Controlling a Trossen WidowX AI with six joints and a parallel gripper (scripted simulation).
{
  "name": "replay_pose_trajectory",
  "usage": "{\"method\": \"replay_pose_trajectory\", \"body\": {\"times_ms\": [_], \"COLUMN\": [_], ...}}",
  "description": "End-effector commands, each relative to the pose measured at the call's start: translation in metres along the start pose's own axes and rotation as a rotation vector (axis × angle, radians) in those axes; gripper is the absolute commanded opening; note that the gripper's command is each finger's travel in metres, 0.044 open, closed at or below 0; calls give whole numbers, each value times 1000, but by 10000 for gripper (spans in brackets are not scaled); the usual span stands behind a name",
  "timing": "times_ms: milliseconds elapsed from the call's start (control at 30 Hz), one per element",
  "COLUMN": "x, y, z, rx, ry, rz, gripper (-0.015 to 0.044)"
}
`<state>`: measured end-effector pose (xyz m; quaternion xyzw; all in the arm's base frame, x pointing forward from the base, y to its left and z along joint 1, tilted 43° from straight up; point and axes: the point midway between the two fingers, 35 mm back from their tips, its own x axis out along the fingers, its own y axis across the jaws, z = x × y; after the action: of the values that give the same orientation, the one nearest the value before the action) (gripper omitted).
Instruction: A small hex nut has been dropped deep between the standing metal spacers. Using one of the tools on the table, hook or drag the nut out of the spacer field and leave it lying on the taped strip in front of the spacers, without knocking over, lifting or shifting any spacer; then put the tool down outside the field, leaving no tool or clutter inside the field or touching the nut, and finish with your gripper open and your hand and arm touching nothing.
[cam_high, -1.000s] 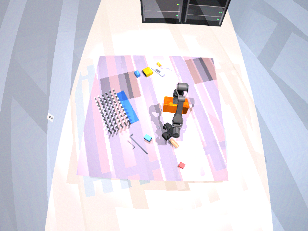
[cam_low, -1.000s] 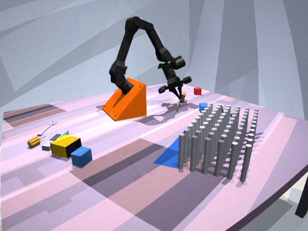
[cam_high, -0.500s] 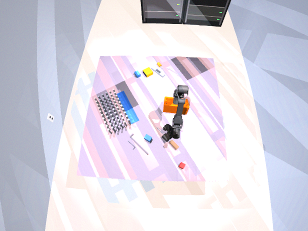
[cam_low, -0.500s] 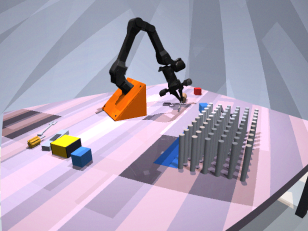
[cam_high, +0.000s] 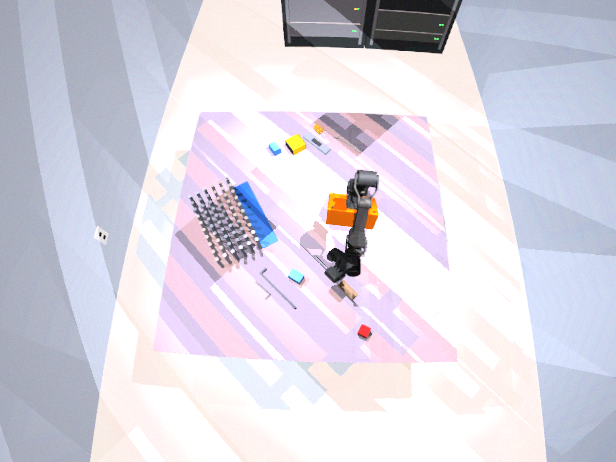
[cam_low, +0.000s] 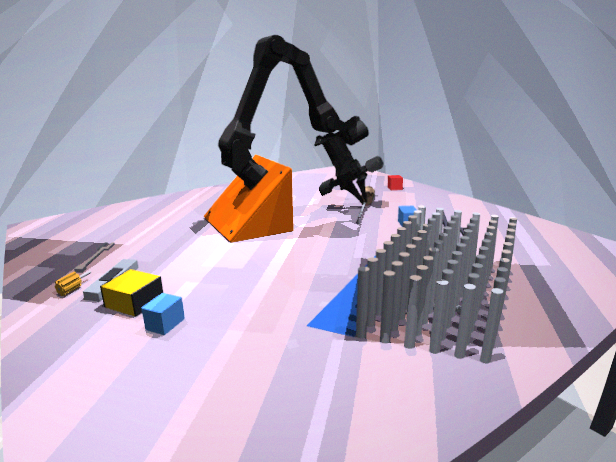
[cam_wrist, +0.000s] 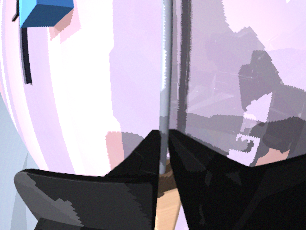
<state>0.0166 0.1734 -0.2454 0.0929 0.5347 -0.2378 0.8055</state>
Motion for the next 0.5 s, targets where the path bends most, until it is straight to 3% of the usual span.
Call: {"method": "replay_pose_trajectory", "body": {"times_ms": [0,467], "x": [3,3], "y": [-6,-7], "z": [2,2], "rx": [0,-4], "ry": [0,6], "rz": [-2,40], "gripper": [0,0]}}
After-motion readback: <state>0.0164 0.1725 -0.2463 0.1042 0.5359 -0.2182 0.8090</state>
